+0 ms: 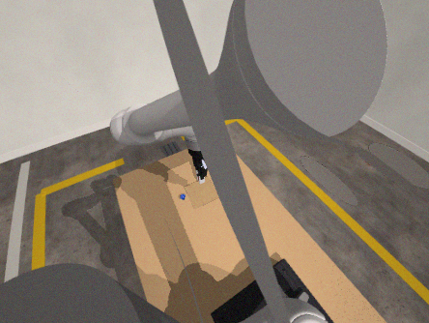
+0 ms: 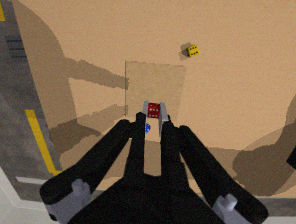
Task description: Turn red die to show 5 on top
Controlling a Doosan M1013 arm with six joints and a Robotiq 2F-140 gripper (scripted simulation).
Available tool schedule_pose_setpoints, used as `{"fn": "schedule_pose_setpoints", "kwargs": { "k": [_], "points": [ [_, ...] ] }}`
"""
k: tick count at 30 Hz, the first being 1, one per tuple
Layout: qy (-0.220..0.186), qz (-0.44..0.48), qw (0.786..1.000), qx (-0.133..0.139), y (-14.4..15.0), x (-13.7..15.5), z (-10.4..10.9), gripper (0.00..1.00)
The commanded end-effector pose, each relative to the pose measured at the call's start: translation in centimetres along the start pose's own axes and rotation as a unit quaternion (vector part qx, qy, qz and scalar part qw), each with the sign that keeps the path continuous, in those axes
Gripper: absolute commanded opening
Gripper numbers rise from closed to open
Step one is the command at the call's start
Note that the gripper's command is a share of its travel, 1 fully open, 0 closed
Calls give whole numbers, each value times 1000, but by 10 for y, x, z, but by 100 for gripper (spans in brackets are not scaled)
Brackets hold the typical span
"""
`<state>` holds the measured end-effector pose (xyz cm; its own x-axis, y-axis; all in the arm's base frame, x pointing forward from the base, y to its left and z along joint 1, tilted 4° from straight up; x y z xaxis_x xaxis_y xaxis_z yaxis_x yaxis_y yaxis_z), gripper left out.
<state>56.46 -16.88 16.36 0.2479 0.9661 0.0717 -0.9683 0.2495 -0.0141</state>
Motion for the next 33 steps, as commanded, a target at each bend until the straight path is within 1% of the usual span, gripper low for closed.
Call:
{"fn": "schedule_pose_setpoints", "kwargs": {
  "k": [1,6,11,13,20,24,28,33],
  "points": [
    [0,0,1000,0,0,0,-2,9],
    [0,0,1000,0,0,0,-14,9],
    [0,0,1000,0,0,0,-35,9],
    [0,0,1000,0,0,0,-35,9],
    [0,0,1000,0,0,1,-69,9],
    [0,0,1000,0,0,1,-84,9],
    [0,0,1000,0,0,1,-92,9],
    [0,0,1000,0,0,1,-95,9]
  ]
}}
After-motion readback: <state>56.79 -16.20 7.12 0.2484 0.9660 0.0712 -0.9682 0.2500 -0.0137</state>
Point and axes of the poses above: the point where the finger pads meet when closed, its own z axis back along the fingers, its own y axis across the jaws, x = y × z, the point moved 8 cm from there along z, back along the fingers, and after that the axes turned 1 degree about z, right-handed, at the moved point
